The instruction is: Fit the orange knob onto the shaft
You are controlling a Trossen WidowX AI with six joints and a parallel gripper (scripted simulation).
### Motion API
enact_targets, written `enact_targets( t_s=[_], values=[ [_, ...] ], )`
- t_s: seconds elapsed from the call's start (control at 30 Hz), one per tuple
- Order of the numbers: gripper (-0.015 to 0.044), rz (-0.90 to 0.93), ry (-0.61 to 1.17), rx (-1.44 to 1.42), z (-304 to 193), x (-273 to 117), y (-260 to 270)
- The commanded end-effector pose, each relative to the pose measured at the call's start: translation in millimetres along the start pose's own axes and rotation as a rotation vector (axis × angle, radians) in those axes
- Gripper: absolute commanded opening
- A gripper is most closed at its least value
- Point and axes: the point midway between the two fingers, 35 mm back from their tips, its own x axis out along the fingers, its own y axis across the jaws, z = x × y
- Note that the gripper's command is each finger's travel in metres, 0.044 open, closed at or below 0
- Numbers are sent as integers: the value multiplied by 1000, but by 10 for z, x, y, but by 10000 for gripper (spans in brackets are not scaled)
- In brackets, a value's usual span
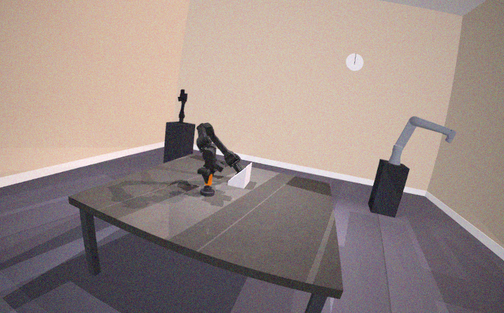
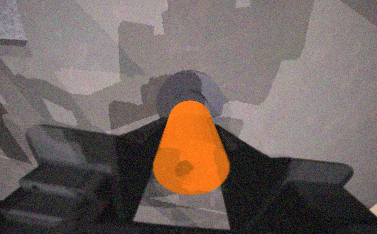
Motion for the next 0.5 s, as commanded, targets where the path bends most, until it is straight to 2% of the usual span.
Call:
enact_targets(
  t_s=[0.0, 0.47],
  values=[
    [0, -2, 3, -7, 1, 3, 0],
    [0, -2, 2, -7, -5, -43, -16]
  ],
)
